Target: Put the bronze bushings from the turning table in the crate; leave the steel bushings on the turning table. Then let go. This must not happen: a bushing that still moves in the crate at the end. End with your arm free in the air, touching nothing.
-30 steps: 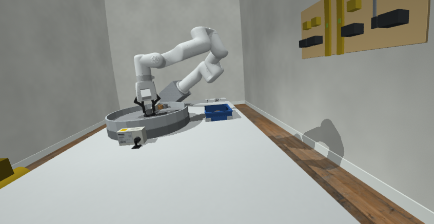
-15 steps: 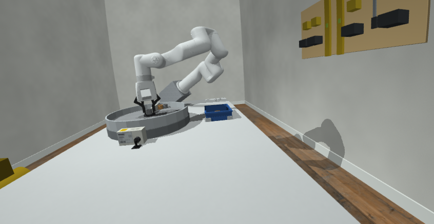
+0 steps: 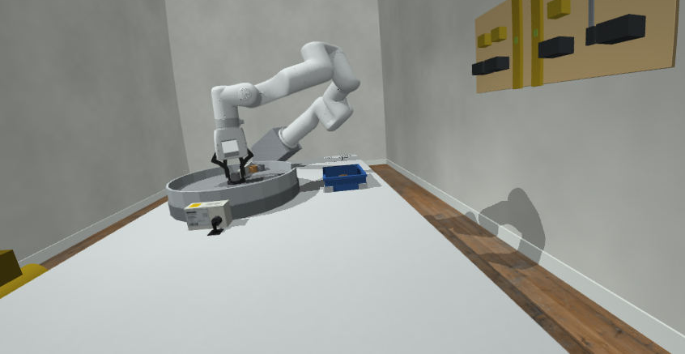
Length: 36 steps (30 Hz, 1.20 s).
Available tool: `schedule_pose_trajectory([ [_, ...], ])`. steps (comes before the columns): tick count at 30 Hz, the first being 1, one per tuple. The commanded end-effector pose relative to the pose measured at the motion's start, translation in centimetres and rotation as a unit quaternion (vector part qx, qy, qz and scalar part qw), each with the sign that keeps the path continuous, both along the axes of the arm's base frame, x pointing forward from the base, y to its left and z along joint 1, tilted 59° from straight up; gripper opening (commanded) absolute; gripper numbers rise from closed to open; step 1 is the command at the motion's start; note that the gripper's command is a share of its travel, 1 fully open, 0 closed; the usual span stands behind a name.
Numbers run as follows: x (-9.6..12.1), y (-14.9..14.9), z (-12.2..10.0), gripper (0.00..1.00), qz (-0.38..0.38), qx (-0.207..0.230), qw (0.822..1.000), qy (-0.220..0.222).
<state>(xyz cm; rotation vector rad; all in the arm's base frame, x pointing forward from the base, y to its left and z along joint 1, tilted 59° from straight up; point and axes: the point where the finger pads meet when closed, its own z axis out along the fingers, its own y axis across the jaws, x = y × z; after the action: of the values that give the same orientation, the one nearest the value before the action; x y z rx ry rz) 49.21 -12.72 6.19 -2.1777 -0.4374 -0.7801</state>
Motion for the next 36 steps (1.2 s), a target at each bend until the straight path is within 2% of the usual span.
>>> schedule_pose_trajectory([
  [1, -0.4, -1.2, 0.7, 0.41, -0.003, -0.002, 1.000, -0.001],
  [7, -1.5, -3.2, 2.0, 0.41, -0.003, -0.002, 1.000, -0.001],
  [12, -1.8, -3.8, 2.4, 0.41, -0.003, -0.002, 1.000, -0.001],
  [36, -1.8, -3.9, 2.5, 0.41, -0.003, -0.002, 1.000, -0.001],
])
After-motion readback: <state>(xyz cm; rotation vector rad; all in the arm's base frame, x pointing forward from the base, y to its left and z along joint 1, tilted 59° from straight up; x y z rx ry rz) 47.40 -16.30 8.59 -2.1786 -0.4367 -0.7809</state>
